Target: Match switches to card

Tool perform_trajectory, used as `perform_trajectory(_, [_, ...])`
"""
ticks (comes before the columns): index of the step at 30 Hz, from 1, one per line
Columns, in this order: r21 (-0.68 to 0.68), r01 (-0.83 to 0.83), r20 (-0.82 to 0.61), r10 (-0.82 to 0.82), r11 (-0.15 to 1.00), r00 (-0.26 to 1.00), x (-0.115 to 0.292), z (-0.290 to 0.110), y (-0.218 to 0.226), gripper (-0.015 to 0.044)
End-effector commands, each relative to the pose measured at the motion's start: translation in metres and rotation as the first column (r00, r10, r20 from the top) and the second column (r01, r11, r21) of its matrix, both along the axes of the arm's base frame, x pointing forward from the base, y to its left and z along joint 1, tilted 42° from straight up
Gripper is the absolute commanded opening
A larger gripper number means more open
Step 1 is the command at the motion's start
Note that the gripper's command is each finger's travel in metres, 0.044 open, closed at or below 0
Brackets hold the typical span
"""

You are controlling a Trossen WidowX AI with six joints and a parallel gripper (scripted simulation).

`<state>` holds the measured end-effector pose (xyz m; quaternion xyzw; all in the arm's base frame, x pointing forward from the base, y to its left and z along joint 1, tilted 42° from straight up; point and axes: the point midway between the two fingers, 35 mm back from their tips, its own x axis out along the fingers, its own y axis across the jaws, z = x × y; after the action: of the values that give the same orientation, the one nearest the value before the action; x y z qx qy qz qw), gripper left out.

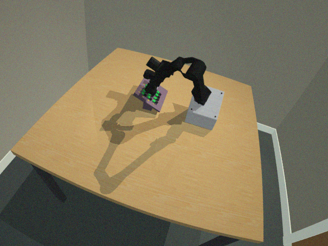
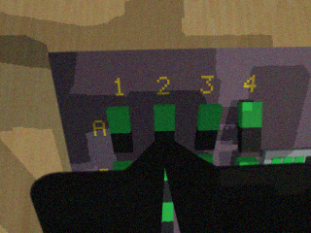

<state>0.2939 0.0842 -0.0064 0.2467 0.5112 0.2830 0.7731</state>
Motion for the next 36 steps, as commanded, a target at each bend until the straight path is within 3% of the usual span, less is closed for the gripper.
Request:
perform_trajectory(1, [-0.003,0.004,-0.002,-0.004,1.000,1.000,0.000,-0.001,0.000,0.0000])
perform_trajectory(5, [-0.004,-0.001,-0.004,0.001,1.000,1.000,-0.001,0.004,-0.006,0.0000])
perform_trajectory(10, [-0.011,-0.013,-0.022,0.013,1.000,1.000,-0.017,0.040,-0.044,0.0000])
perform_trajectory(17, [-0.011,-0.013,-0.022,0.013,1.000,1.000,-0.018,0.042,-0.045,0.0000])
perform_trajectory(24, [-0.009,-0.013,-0.023,0.013,1.000,1.000,-0.043,0.054,-0.022,0.0000])
perform_trajectory(36, [-0.012,-0.031,-0.041,0.031,0.999,0.999,-0.032,0.032,0.002,0.0000])
